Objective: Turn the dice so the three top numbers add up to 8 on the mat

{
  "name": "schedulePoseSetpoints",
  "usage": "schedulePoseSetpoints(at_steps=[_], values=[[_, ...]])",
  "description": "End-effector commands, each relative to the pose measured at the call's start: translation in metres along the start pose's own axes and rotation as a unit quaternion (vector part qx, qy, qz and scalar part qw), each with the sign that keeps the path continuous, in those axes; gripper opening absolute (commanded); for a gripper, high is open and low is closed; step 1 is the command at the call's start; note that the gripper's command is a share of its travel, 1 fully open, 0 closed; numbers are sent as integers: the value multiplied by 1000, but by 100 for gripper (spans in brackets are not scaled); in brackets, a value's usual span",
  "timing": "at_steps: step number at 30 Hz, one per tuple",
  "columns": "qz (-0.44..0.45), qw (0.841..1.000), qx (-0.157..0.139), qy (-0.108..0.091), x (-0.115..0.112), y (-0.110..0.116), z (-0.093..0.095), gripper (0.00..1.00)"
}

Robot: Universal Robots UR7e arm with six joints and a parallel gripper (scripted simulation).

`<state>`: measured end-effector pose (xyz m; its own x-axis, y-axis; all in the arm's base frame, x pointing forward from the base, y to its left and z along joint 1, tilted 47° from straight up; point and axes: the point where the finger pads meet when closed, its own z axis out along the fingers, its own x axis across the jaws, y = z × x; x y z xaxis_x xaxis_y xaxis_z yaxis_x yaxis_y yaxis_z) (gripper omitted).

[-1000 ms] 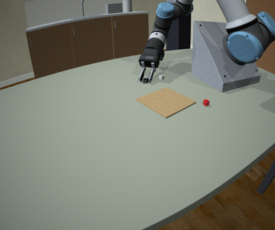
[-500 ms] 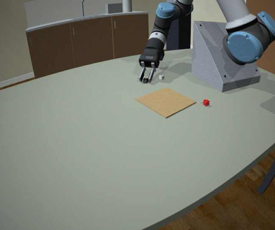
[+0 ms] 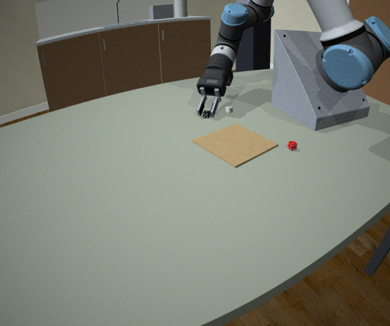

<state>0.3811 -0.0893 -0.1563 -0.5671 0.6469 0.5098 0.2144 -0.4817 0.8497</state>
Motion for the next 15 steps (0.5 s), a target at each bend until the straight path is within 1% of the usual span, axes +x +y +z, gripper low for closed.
schedulePoseSetpoints(at_steps=[1, 6, 8, 15], values=[[0, 1000, 0, 0, 1, -1, -1, 64], [0, 1000, 0, 0, 1, -1, -12, 64], [0, 1000, 0, 0, 1, -1, -12, 64], [0, 1000, 0, 0, 1, -1, -38, 64]])
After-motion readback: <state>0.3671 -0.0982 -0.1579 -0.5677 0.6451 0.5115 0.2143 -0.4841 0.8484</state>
